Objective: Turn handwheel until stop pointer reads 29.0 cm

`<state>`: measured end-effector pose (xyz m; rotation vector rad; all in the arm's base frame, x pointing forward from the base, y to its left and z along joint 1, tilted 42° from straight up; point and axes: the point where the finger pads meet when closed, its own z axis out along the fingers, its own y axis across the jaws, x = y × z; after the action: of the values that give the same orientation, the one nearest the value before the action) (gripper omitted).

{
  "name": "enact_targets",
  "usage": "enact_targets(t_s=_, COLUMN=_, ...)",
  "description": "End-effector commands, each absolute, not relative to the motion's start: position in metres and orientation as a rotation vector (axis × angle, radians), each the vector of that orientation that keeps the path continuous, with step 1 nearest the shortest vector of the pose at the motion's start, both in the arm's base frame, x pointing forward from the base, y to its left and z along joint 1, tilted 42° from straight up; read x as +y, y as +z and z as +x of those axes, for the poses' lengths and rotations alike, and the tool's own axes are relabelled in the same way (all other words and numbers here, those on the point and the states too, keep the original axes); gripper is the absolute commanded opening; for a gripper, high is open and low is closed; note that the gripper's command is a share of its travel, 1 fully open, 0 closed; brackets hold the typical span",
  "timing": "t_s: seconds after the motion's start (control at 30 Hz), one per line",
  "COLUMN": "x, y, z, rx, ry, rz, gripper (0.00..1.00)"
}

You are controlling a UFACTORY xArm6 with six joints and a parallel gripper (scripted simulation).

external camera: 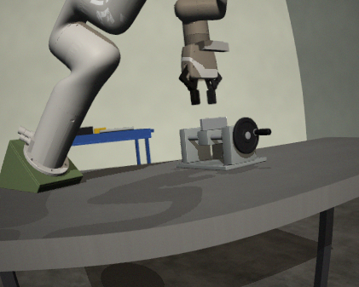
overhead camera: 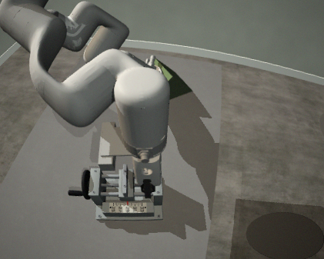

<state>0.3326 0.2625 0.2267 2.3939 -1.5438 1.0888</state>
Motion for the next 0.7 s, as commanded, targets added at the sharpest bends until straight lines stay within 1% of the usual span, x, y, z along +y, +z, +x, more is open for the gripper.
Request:
enact_targets(t_s=0.0, x=0.2614, y=0.2220, z=0.3358, rx=-1.544, ry=1.090, rz=2.395, gripper=0.57)
enact_targets(t_s=0.67, x=0.2605, y=0.2204, z=0.3368, rx=-1.544, ry=1.090, rz=2.395, gripper=0.57)
